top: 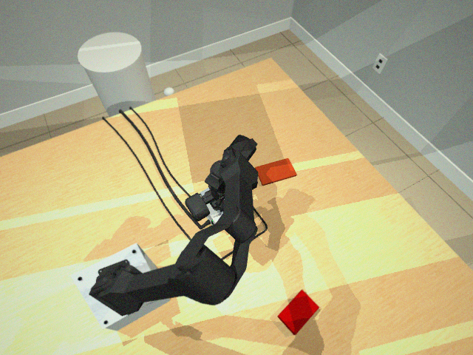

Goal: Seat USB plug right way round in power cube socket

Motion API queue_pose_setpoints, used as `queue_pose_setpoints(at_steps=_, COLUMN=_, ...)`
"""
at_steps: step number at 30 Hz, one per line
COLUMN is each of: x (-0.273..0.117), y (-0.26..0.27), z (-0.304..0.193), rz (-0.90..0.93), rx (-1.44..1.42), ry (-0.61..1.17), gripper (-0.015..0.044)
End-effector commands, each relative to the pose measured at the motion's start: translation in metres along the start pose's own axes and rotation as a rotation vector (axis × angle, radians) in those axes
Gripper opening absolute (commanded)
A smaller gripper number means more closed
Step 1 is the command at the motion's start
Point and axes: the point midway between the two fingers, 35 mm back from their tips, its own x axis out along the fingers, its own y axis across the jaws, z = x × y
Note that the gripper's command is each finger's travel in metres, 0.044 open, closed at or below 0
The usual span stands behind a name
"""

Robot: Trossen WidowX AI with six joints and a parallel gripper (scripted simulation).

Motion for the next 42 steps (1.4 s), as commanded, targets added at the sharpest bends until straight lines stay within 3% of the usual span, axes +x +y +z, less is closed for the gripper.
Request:
queue_pose_setpoints(at_steps=1, x=0.0008, y=0.0003, z=0.0002, rz=0.002, rx=-0.004, ry=-0.001, gripper=0.0000)
queue_pose_setpoints(at_steps=42, x=0.0057, y=0.0003, z=0.0007, rz=0.002, rx=-0.004, ry=-0.001, gripper=0.0000)
